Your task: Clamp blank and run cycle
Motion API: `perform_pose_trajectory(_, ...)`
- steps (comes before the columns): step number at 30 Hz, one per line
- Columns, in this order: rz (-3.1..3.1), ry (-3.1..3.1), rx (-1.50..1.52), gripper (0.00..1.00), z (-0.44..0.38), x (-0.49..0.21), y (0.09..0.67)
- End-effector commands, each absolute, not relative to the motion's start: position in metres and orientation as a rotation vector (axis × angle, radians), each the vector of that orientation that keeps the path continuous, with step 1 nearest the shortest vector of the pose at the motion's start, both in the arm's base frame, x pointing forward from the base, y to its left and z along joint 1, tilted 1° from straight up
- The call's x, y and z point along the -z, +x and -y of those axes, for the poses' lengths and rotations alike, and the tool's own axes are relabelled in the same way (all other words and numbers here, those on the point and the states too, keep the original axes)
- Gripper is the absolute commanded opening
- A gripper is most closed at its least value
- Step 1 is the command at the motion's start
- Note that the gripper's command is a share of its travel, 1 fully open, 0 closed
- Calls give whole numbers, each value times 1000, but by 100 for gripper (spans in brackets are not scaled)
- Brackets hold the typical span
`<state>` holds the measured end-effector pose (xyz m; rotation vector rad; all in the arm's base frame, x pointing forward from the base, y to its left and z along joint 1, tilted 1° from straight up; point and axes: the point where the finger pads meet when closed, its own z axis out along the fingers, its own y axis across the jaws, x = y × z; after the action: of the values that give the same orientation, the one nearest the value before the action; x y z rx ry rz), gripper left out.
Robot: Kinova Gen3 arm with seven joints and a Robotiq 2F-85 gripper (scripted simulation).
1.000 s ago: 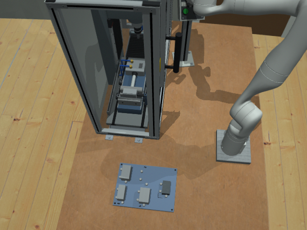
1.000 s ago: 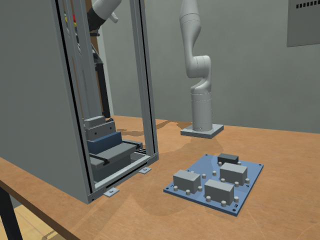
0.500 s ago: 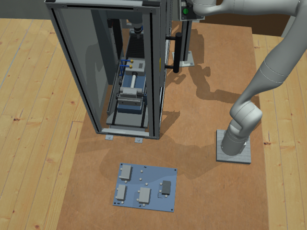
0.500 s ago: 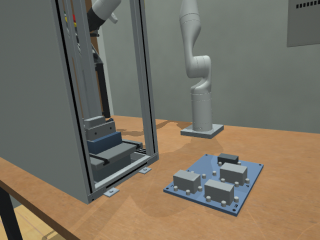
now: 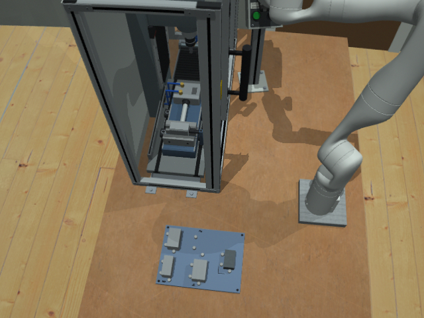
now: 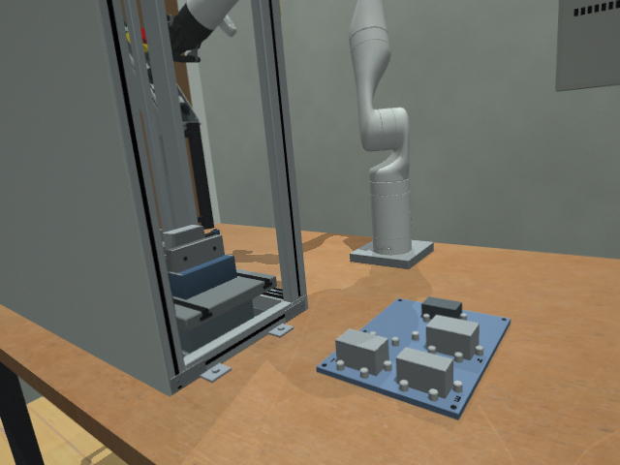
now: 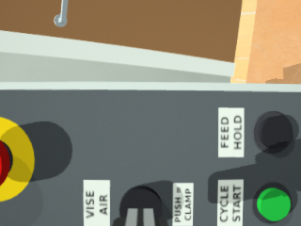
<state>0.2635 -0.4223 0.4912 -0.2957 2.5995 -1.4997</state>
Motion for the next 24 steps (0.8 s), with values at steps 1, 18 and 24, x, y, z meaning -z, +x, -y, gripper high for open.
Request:
perform_pose_trajectory(1,-2598,-296,1501,10,422,-492,264)
perform_pose_trajectory(18,-2598,-296,1501,10,397,-507,257)
perform_pose_trajectory(24,-2598,-296,1501,10,378,-518,253)
